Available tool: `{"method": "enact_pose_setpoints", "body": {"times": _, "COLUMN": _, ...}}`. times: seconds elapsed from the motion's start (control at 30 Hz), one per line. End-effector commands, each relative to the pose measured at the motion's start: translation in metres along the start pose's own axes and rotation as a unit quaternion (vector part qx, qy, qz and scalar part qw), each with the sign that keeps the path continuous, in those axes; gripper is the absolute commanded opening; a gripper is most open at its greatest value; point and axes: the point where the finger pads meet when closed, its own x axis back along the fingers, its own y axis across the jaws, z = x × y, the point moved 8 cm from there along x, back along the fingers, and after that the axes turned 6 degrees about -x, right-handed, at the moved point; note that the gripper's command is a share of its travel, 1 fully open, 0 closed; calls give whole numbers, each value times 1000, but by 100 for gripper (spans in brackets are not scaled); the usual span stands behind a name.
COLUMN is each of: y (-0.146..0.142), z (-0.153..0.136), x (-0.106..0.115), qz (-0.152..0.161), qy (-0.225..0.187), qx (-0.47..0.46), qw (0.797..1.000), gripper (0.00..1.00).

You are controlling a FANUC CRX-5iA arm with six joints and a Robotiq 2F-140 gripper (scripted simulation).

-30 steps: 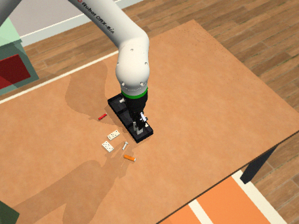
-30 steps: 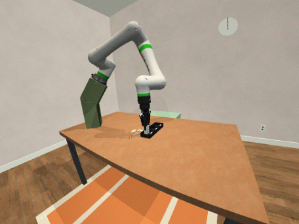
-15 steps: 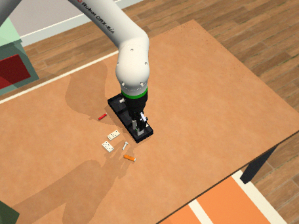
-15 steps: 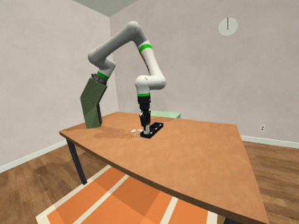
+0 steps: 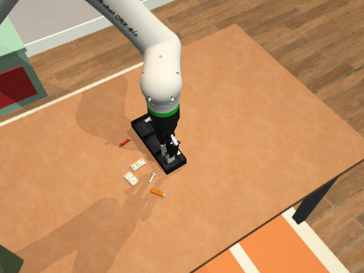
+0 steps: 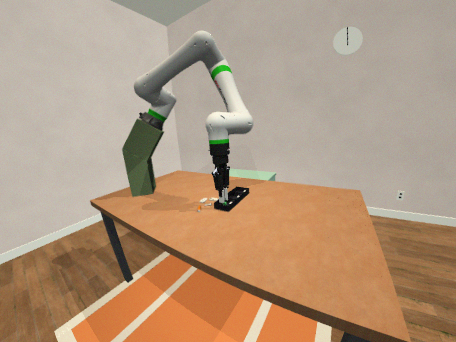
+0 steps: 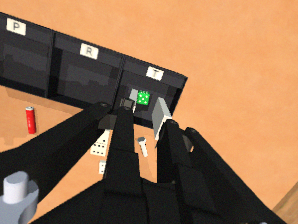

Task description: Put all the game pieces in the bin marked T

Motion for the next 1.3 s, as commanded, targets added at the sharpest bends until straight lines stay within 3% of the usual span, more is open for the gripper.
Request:
{"method": "enact_pose_setpoints", "body": {"times": 0.0, "y": 0, "z": 0, "x": 2, "qz": 0, "qy": 0, "qx": 0, "qw": 1000, "gripper": 19}}
{"method": "enact_pose_setpoints", "body": {"times": 0.37, "y": 0, "z": 0, "x": 23, "qz": 0, "qy": 0, "qx": 0, "qw": 1000, "gripper": 19}}
{"method": "enact_pose_setpoints", "body": {"times": 0.63, "y": 0, "z": 0, "x": 24, "qz": 0, "qy": 0, "qx": 0, "qw": 1000, "gripper": 19}}
{"method": "enact_pose_setpoints", "body": {"times": 0.67, "y": -3, "z": -8, "x": 25, "qz": 0, "qy": 0, "qx": 25, "qw": 1000, "gripper": 25}}
{"method": "enact_pose_setpoints", "body": {"times": 1.07, "y": -38, "z": -101, "x": 38, "qz": 0, "qy": 0, "qx": 35, "qw": 999, "gripper": 25}}
{"method": "enact_pose_setpoints", "body": {"times": 1.27, "y": -39, "z": -104, "x": 38, "qz": 0, "qy": 0, "qx": 35, "qw": 999, "gripper": 25}}
